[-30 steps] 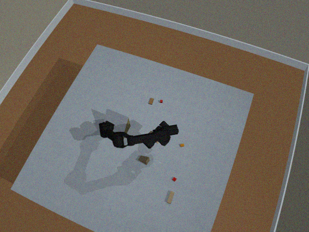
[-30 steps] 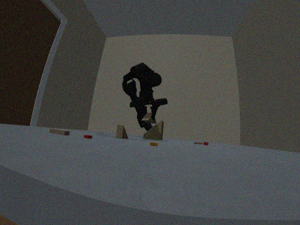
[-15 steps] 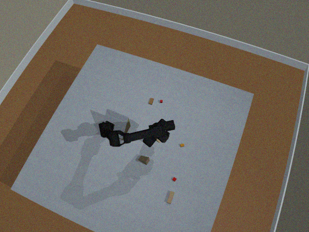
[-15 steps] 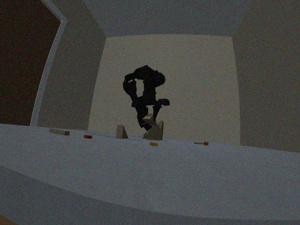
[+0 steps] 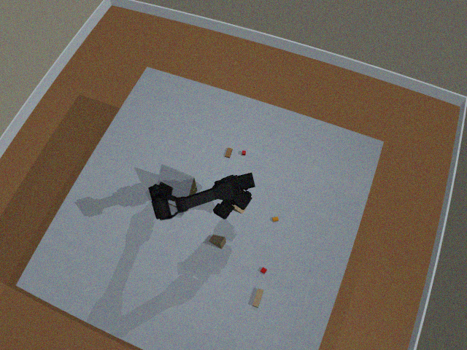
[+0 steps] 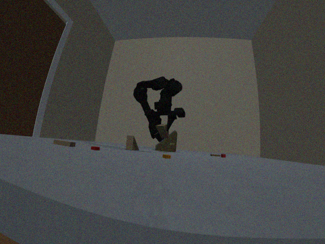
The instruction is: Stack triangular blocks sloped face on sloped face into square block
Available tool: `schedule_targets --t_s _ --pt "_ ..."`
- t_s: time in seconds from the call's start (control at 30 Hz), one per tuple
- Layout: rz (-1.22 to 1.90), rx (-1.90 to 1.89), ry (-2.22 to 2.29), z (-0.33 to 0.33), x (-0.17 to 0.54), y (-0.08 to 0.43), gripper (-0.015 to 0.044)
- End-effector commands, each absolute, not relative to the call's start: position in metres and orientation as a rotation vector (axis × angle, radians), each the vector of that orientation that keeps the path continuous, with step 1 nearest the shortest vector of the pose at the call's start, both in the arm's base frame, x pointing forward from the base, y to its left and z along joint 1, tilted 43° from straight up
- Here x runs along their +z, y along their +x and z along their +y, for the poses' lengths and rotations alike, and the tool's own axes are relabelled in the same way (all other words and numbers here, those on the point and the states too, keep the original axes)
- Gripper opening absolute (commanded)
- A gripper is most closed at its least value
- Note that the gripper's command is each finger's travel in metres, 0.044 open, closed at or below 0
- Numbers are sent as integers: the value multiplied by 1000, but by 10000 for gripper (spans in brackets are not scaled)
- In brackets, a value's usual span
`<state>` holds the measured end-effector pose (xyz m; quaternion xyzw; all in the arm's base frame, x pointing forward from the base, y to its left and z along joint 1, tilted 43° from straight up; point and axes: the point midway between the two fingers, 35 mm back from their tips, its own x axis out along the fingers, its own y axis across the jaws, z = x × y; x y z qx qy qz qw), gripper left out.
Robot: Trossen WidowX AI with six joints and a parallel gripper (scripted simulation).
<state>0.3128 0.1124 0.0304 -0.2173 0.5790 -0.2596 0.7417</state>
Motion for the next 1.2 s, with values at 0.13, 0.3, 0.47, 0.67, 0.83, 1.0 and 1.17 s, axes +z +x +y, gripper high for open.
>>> schedule_targets --t_s 0.13,0.3,0.47,0.67,0.83,1.0,1.17 --pt "1147 -519 -544 111 33 306 0" --pt "1066 -493 -582 110 34 302 0" --pt "1026 -482 -599 110 35 299 0" --pt "1027 -482 -600 104 56 292 0" --pt "1027 -482 -601 96 77 284 0" --pt "1028 -482 -602 88 98 274 0" --pt "1029 -482 -603 78 117 263 0"
